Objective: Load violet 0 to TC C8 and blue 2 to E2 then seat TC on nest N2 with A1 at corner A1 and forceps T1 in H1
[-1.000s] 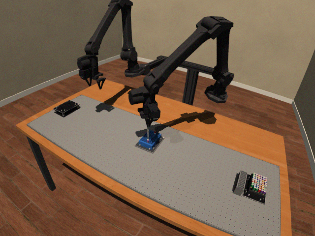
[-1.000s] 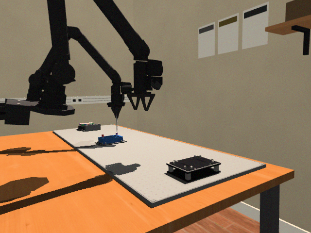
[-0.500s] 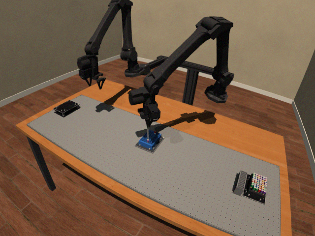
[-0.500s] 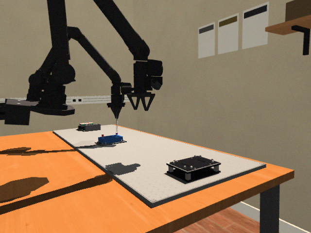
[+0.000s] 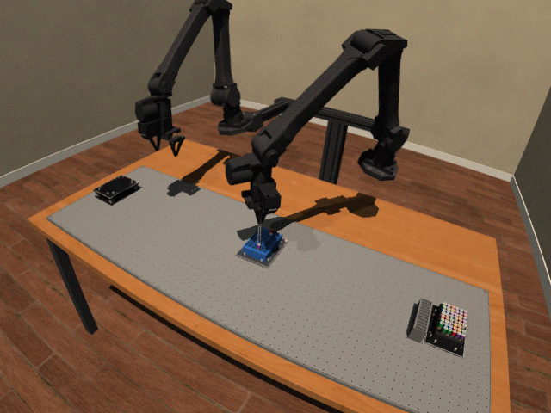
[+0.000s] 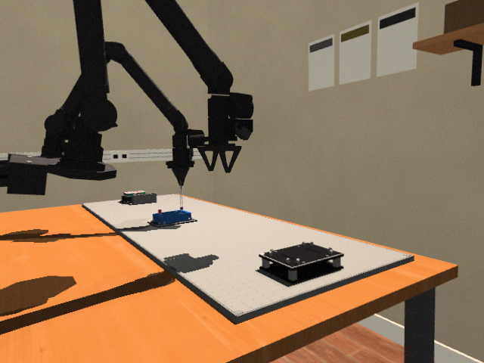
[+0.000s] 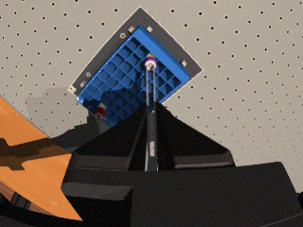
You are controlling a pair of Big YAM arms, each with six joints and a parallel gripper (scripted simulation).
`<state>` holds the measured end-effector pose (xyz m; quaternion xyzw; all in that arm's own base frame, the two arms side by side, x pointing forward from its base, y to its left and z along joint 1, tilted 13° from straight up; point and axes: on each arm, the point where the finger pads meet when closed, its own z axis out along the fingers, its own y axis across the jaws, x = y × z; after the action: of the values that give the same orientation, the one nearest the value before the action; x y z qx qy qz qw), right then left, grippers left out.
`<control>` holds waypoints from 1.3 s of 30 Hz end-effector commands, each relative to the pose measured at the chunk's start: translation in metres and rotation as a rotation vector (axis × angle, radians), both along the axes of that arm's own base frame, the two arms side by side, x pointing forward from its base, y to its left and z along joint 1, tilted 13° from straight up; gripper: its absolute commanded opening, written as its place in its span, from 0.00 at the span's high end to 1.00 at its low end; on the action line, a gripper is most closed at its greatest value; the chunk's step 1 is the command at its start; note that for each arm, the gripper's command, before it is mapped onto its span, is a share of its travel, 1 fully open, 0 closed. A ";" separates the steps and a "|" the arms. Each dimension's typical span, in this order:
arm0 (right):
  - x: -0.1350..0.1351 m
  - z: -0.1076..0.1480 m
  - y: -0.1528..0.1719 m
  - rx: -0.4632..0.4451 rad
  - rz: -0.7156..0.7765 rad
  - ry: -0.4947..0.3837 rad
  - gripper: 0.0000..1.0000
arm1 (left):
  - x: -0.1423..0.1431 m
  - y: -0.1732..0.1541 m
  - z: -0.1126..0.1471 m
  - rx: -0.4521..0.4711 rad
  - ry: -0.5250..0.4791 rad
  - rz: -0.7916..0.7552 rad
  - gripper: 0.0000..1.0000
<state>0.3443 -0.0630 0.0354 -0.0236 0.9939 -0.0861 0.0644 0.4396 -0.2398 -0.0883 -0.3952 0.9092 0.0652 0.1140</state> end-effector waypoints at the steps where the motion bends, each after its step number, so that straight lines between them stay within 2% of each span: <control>1: 0.031 0.024 -0.005 -0.008 -0.019 -0.082 0.00 | 0.005 0.002 -0.007 -0.005 -0.003 0.001 0.93; 39: 0.031 0.024 -0.005 -0.008 -0.019 -0.082 0.00 | 0.012 -0.003 -0.003 -0.013 -0.015 0.000 0.93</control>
<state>0.3443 -0.0630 0.0354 -0.0236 0.9939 -0.0861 0.0644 0.4396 -0.2396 -0.0888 -0.3952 0.9092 0.0654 0.1139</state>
